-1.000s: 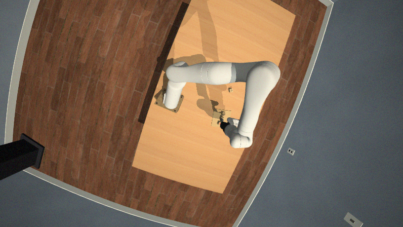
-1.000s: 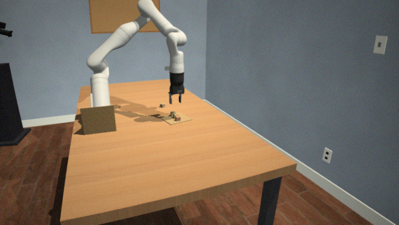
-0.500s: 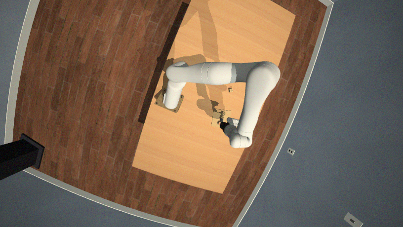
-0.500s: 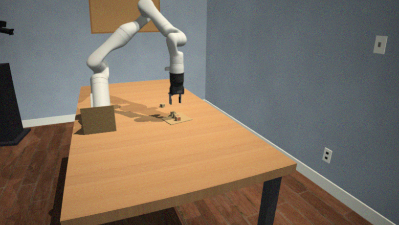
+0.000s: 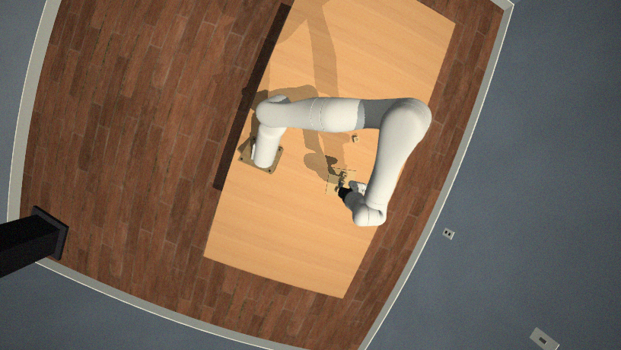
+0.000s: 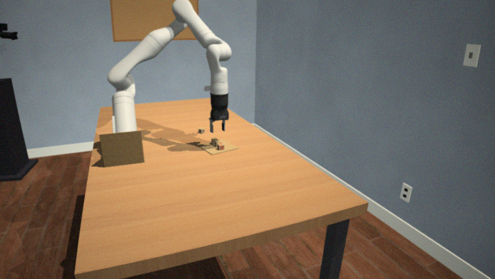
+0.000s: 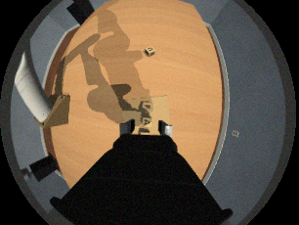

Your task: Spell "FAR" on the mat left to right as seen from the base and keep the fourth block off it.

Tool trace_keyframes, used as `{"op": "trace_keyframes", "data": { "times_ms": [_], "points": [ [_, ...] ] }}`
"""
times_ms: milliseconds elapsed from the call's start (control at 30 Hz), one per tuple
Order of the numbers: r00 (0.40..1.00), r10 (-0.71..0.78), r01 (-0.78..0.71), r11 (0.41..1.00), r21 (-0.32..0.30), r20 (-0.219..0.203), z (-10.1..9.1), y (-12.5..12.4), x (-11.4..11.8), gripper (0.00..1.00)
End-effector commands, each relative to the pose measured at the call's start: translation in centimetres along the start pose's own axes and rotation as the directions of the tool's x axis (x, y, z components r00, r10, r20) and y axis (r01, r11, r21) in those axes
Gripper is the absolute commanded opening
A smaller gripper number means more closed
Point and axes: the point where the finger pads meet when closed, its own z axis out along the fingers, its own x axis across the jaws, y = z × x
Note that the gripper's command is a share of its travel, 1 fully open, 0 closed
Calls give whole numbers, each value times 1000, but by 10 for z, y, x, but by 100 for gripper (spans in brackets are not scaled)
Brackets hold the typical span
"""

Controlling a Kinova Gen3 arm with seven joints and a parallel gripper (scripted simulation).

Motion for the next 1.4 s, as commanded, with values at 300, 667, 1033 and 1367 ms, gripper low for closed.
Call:
{"op": "trace_keyframes", "data": {
  "times_ms": [300,667,1033,1367],
  "points": [
    [1000,-3,3,1000,1,0,23,-1,0,100],
    [1000,-3,3,1000,1,0,33,0,0,100],
    [1000,-2,2,1000,1,0,38,0,0,100],
    [1000,-2,2,1000,1,0,38,0,0,100]
  ]
}}
